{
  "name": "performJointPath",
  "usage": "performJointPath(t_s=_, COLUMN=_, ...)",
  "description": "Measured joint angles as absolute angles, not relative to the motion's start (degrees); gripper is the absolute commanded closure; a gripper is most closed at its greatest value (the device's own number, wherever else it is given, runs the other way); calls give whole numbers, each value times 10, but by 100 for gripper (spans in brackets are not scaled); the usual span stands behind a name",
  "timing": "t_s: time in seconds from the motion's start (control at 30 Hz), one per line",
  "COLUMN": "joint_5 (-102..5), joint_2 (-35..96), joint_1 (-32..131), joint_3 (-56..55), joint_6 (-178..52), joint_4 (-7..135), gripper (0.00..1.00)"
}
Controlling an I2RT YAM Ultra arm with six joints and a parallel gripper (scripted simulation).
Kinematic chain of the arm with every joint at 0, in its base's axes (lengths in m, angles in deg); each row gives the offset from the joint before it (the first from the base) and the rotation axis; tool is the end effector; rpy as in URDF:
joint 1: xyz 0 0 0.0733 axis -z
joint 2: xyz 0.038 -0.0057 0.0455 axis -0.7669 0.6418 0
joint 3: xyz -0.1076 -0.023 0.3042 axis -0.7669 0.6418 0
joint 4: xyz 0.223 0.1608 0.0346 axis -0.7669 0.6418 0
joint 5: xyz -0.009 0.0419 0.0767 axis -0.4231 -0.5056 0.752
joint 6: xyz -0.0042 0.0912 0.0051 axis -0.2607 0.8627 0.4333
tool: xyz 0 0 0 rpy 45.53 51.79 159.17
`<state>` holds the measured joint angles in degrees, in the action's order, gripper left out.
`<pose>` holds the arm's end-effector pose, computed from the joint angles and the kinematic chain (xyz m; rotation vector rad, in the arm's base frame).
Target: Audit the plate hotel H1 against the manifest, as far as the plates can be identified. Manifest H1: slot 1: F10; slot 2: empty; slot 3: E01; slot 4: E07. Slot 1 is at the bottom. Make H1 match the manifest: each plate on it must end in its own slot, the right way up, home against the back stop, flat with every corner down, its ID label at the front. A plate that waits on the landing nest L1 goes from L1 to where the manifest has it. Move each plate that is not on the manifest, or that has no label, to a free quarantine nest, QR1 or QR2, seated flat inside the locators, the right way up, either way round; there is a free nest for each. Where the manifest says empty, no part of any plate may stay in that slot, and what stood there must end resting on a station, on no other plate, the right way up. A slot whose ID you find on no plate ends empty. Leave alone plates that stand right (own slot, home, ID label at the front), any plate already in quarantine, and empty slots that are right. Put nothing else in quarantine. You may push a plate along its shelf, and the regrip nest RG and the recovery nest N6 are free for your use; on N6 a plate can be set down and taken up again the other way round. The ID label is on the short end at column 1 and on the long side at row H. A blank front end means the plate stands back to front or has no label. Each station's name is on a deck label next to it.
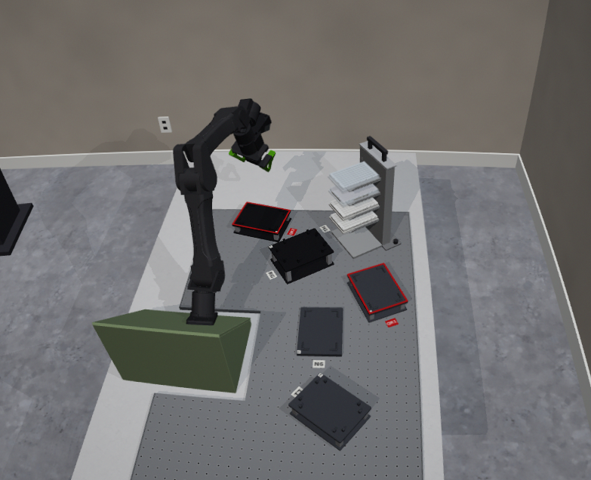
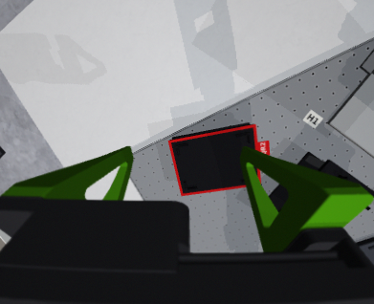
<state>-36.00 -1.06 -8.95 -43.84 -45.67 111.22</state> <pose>0.1009 0.2054 0.5700 -0.9177 1.9614 1.0394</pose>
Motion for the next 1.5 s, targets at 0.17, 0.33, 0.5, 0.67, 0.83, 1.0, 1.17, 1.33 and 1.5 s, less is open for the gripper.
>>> performJointPath(t_s=0.17, joint_5=-360, joint_2=-11, joint_1=-89, joint_3=-438, joint_6=-457, joint_4=1112, gripper=0)
performJointPath(t_s=0.33, joint_5=-360, joint_2=-11, joint_1=-89, joint_3=-438, joint_6=-457, joint_4=1112, gripper=0)
performJointPath(t_s=0.5, joint_5=-360, joint_2=-11, joint_1=-89, joint_3=-438, joint_6=-457, joint_4=1112, gripper=0)
performJointPath(t_s=0.67, joint_5=-375, joint_2=-5, joint_1=-98, joint_3=-445, joint_6=-452, joint_4=1123, gripper=100)
performJointPath(t_s=0.83, joint_5=-398, joint_2=1, joint_1=-90, joint_3=-442, joint_6=-448, joint_4=1137, gripper=100)
performJointPath(t_s=1.0, joint_5=-405, joint_2=-4, joint_1=-65, joint_3=-422, joint_6=-453, joint_4=1146, gripper=100)
performJointPath(t_s=1.17, joint_5=-429, joint_2=8, joint_1=-69, joint_3=-435, joint_6=-446, joint_4=1166, gripper=100)
performJointPath(t_s=1.33, joint_5=-419, joint_2=-5, joint_1=-35, joint_3=-396, joint_6=-457, joint_4=1157, gripper=100)
performJointPath(t_s=1.5, joint_5=-435, joint_2=1, joint_1=-31, joint_3=-401, joint_6=-453, joint_4=1176, gripper=100)
